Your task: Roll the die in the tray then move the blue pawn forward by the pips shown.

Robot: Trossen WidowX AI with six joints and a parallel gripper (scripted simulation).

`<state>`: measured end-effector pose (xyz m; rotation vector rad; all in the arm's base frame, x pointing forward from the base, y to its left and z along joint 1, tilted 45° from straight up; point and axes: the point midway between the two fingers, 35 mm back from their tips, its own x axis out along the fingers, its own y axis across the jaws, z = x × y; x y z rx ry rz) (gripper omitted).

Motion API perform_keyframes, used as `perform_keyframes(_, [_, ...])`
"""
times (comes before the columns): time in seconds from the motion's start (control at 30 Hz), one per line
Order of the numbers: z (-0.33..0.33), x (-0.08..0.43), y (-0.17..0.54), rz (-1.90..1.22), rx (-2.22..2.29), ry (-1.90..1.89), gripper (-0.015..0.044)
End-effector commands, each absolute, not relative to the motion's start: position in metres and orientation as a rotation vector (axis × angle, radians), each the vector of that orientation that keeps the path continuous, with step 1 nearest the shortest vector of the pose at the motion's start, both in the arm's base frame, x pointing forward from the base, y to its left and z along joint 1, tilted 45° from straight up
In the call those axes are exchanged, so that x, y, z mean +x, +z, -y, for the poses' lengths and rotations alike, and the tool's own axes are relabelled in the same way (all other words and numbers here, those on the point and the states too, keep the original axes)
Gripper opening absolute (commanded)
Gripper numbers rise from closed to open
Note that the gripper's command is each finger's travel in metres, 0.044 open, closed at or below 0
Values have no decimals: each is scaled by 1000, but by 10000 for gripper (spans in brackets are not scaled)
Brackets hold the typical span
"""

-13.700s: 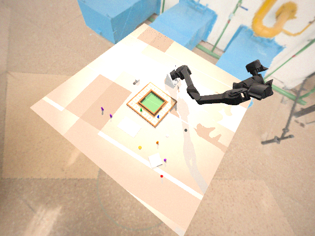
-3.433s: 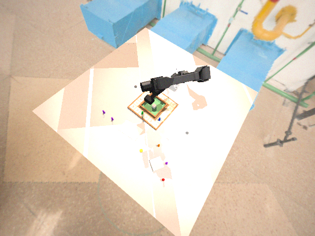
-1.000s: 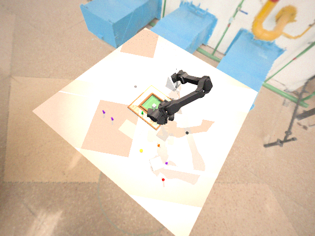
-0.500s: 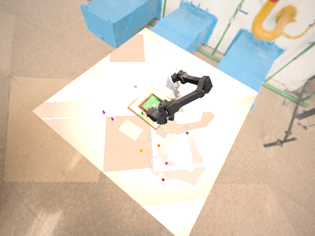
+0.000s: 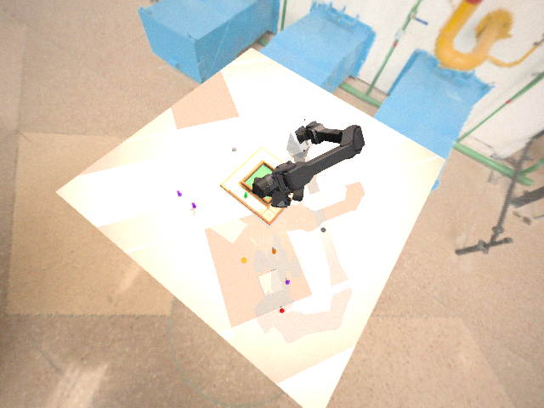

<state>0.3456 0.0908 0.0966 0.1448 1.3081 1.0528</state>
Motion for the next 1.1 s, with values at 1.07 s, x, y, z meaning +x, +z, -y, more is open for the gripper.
perform_keyframes(1.07, [-110, 294, 81, -1310, 143, 1059, 0])
